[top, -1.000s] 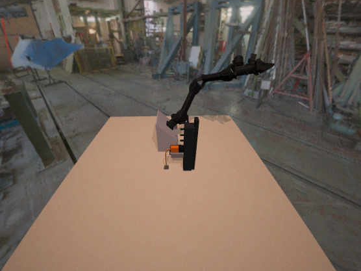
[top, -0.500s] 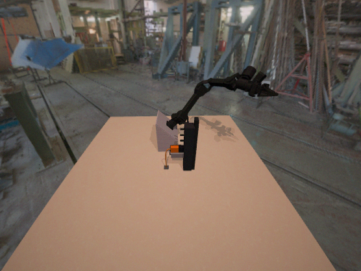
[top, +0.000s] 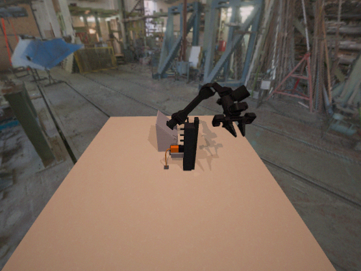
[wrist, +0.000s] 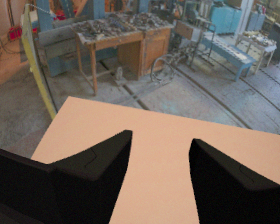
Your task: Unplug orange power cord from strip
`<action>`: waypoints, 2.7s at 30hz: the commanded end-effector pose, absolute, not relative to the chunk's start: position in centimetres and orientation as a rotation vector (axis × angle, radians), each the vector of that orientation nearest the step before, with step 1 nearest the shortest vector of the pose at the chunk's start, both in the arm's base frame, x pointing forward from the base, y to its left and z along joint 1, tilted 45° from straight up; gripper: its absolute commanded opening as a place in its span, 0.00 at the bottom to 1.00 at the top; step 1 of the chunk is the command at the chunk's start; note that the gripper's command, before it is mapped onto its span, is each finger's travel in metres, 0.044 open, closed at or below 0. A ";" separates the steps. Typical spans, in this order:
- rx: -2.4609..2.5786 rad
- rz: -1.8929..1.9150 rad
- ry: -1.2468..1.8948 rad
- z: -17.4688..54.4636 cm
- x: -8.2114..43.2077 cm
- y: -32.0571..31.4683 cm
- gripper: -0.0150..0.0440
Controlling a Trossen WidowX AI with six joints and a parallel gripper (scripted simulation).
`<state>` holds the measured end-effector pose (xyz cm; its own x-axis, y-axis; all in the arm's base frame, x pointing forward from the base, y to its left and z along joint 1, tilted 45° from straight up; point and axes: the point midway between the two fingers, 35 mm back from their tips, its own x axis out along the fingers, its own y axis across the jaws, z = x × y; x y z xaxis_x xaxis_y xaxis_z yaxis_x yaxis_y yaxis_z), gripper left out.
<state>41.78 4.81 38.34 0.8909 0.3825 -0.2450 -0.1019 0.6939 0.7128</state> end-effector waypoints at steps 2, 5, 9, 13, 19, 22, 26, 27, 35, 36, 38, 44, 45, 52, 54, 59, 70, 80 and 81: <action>0.865 0.137 0.620 30.5 42.9 1.9 0.53; 0.940 0.044 0.760 25.7 42.8 0.2 0.53; 1.051 -0.084 0.941 19.7 41.6 -1.9 0.53; 1.200 -0.238 1.150 13.7 38.9 -3.7 0.53; 1.454 -0.478 1.454 6.9 33.2 -4.8 0.53; 1.618 -0.623 1.621 4.2 29.6 -5.0 0.53; 1.758 -0.741 1.752 2.8 26.7 -4.8 0.53; 1.758 -0.741 1.752 2.8 26.7 -4.8 0.53; 1.758 -0.741 1.752 2.8 26.8 -4.8 0.53; 1.758 -0.741 1.752 2.9 26.8 -4.7 0.53; 1.758 -0.741 1.752 3.1 26.8 -4.5 0.53; 1.758 -0.741 1.752 3.8 26.9 -3.8 0.53; 1.758 -0.741 1.752 3.9 26.9 -3.7 0.53; 1.758 -0.741 1.752 4.7 26.8 -2.8 0.53; 1.758 -0.741 1.753 5.0 26.8 -2.6 0.53; 1.759 -0.740 1.753 5.5 26.8 -2.0 0.53; 1.759 -0.740 1.754 4.9 26.8 -1.3 0.53; 1.752 -0.740 1.757 4.9 26.7 -1.3 0.31; 1.752 -0.740 1.757 4.9 26.7 -1.3 0.30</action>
<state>26.76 -1.23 4.89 -0.0031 0.7002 -0.7139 1.0000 0.0022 -0.0021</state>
